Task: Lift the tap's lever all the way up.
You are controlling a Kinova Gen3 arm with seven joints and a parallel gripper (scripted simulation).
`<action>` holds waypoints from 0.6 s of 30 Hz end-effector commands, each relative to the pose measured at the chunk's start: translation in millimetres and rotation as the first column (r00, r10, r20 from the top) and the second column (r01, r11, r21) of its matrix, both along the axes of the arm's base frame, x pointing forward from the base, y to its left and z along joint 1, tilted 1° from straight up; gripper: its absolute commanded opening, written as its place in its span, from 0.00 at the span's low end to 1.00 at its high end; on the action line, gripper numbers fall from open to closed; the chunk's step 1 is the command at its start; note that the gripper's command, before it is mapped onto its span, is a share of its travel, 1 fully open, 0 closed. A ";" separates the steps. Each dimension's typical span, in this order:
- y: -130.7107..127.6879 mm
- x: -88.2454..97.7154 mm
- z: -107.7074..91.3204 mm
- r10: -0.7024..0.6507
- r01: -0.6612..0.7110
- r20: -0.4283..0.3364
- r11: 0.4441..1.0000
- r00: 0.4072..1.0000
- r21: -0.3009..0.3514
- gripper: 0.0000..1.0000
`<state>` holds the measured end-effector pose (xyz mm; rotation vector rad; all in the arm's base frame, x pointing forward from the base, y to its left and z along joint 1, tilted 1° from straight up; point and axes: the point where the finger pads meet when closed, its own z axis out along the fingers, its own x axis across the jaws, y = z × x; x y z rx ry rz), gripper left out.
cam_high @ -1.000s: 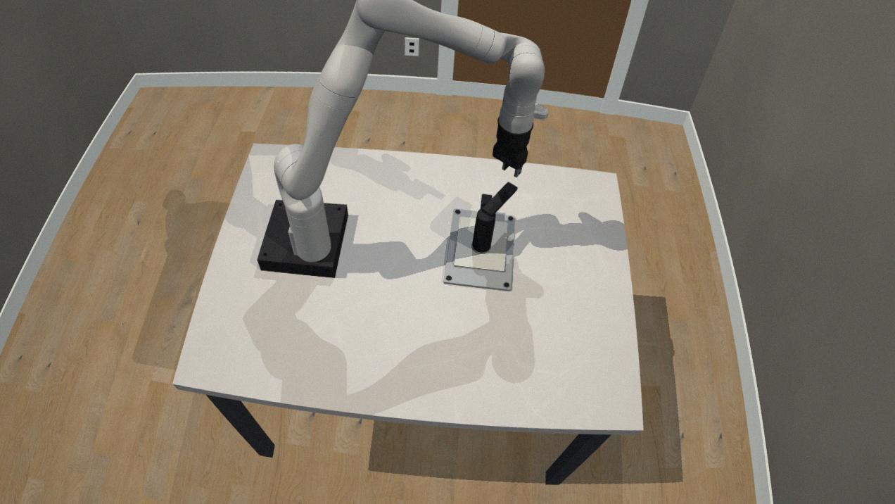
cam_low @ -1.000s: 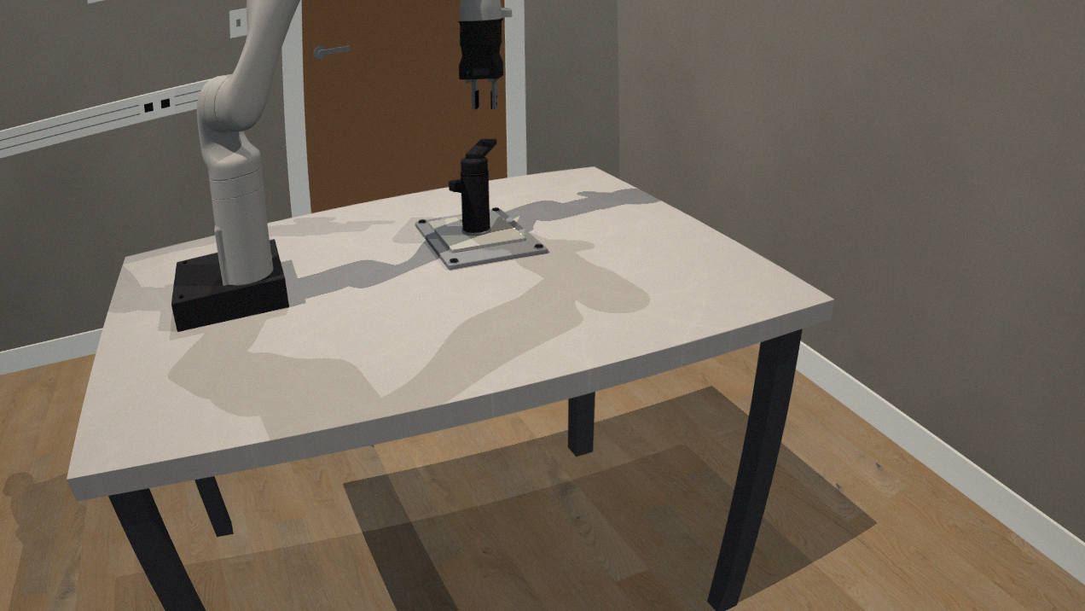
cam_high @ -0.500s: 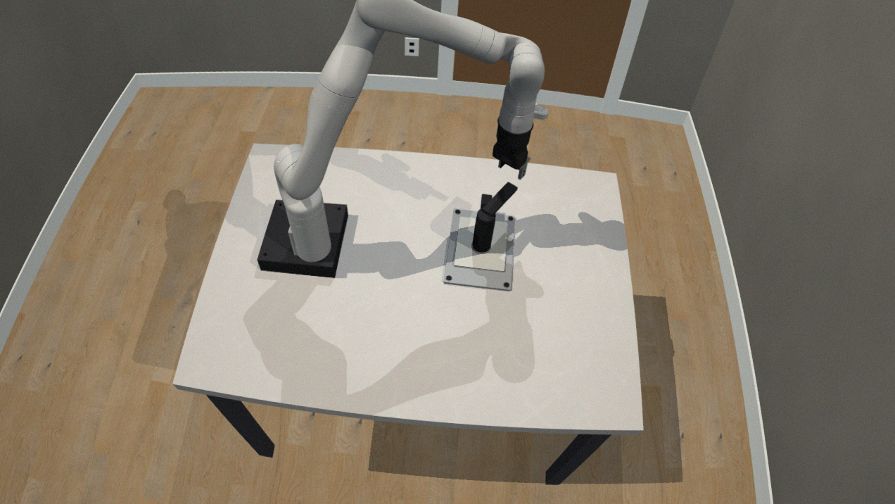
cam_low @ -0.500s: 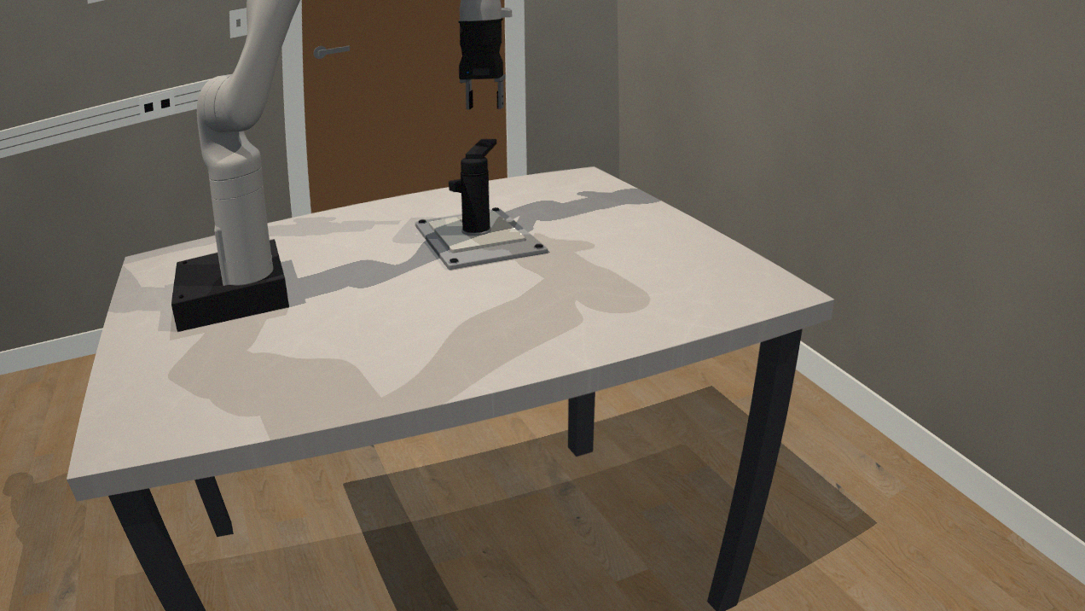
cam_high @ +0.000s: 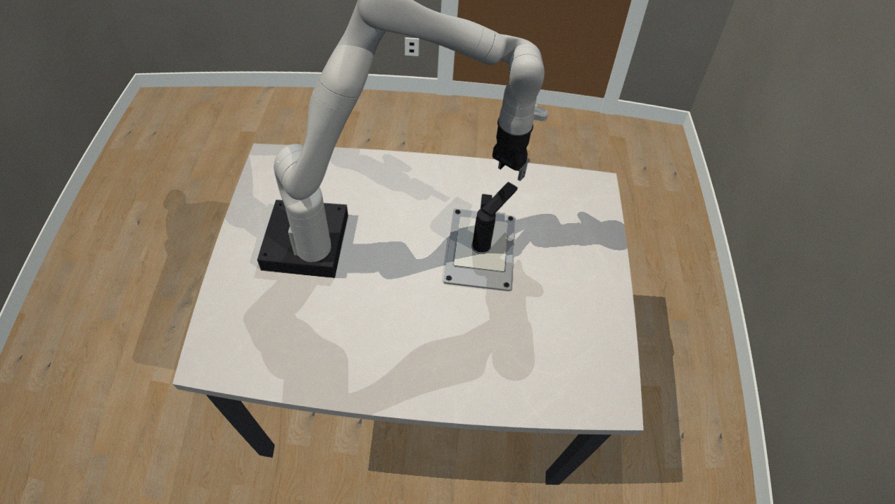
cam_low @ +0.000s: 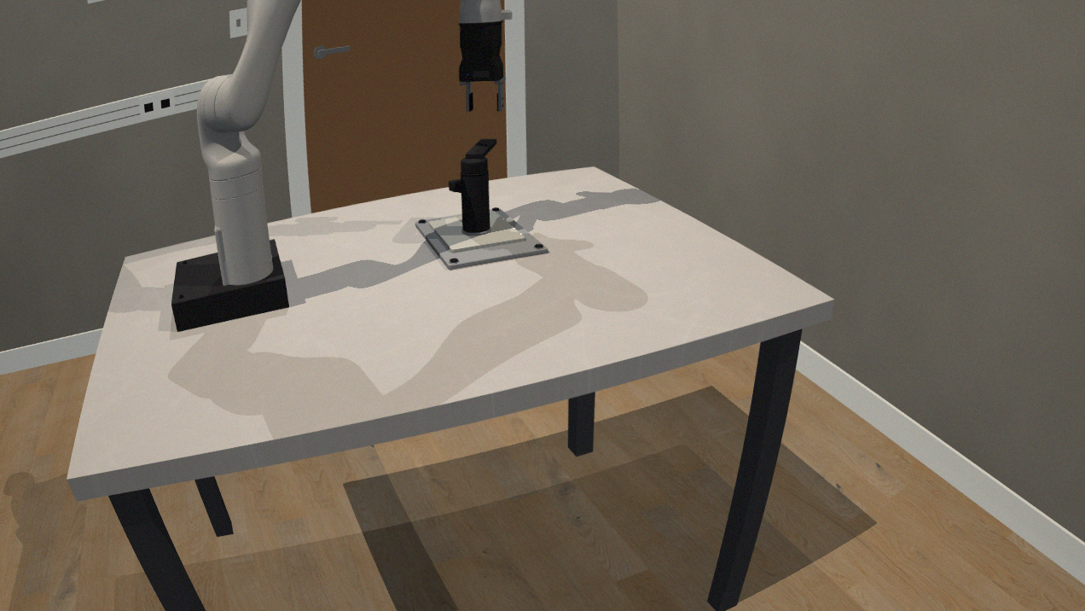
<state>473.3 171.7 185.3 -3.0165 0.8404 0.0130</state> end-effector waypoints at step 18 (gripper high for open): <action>0.1 0.7 -24.6 0.000 0.000 0.002 1.000 1.000 0.000 1.00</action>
